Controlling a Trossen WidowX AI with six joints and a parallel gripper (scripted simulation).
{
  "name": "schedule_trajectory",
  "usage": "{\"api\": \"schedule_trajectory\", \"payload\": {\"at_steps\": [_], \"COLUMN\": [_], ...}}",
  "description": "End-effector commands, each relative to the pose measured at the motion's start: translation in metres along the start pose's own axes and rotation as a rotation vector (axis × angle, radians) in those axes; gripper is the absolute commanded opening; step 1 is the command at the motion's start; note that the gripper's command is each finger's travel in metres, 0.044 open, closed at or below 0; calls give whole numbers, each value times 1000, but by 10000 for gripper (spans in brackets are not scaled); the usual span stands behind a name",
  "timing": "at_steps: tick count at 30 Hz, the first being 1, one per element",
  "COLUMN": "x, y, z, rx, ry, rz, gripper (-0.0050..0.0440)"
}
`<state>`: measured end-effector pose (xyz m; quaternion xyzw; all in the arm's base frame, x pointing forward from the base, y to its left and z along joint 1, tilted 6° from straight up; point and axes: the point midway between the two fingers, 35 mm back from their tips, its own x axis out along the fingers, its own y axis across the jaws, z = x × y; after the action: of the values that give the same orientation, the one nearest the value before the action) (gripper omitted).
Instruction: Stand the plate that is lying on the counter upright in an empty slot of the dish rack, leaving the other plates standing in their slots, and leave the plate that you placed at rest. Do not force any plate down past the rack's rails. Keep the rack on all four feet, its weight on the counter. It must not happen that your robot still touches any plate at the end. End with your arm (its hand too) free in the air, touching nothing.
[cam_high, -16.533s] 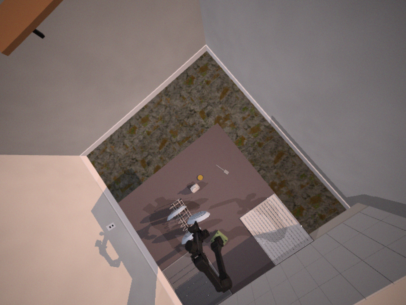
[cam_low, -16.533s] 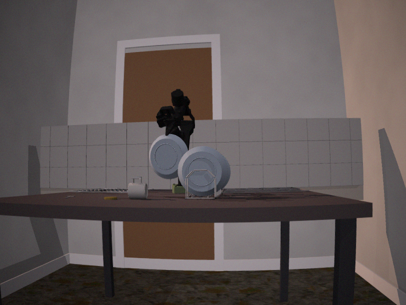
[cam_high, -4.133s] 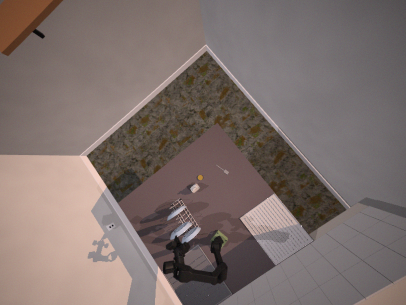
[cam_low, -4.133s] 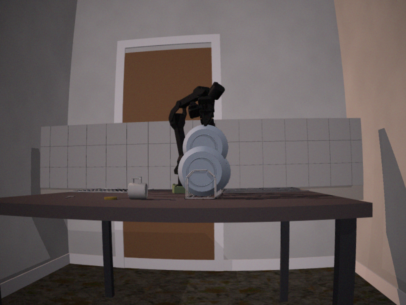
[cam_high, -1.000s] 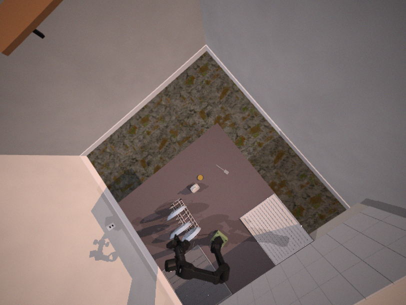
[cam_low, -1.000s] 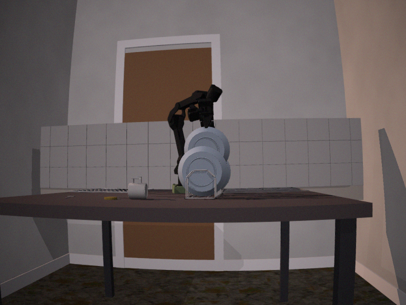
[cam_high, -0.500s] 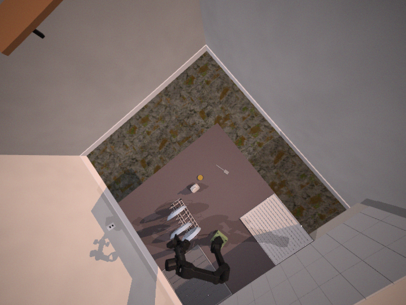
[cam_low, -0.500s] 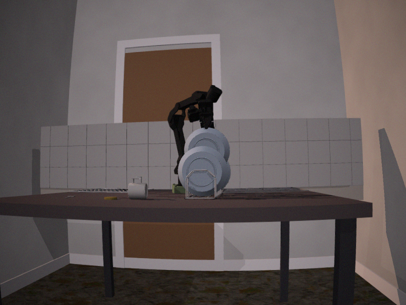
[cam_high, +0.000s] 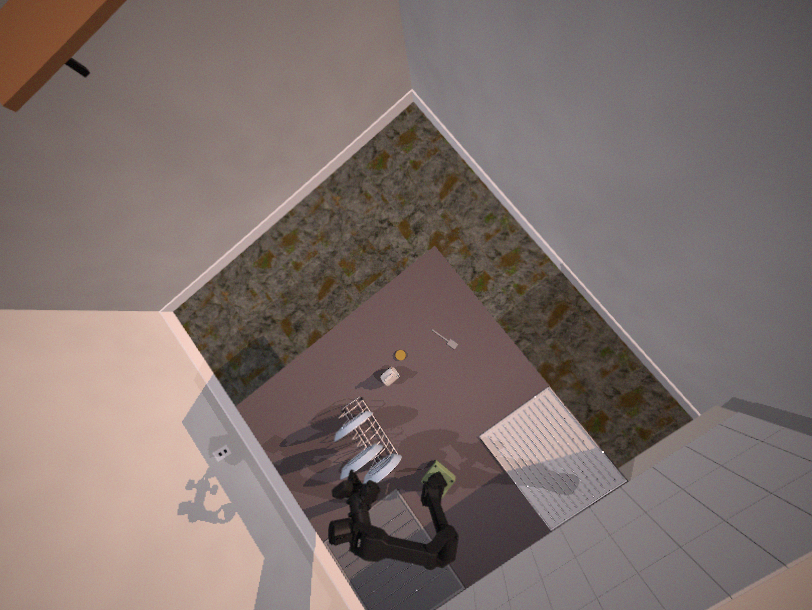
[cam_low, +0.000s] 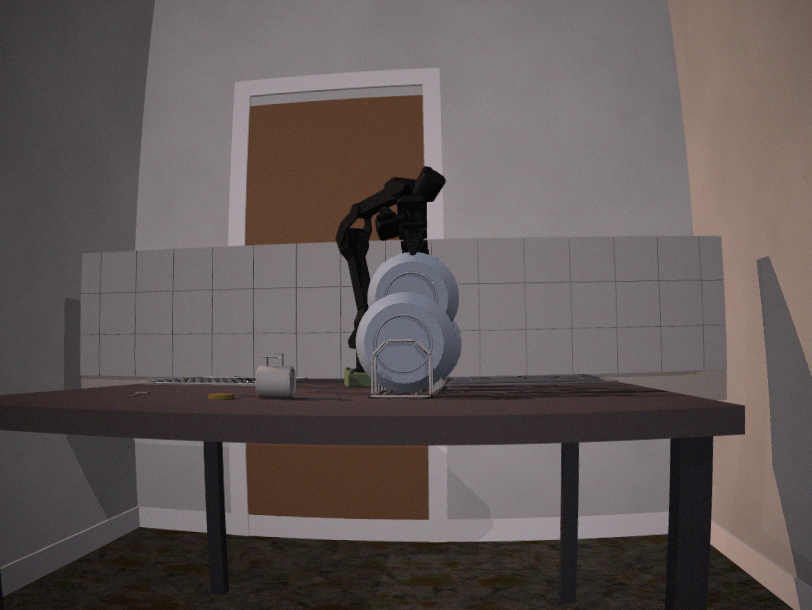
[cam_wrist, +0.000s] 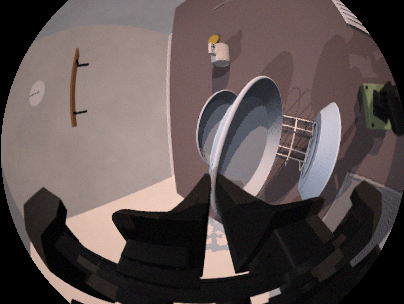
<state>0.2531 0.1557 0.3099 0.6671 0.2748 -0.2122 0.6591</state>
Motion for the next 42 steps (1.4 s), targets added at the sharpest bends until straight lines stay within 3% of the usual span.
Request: {"api": "schedule_trajectory", "payload": {"at_steps": [1,42], "x": [-7,-14], "y": [12,13], "z": [0,0], "rx": [19,17], "ry": [0,3], "rz": [30,34], "gripper": [0,0]}}
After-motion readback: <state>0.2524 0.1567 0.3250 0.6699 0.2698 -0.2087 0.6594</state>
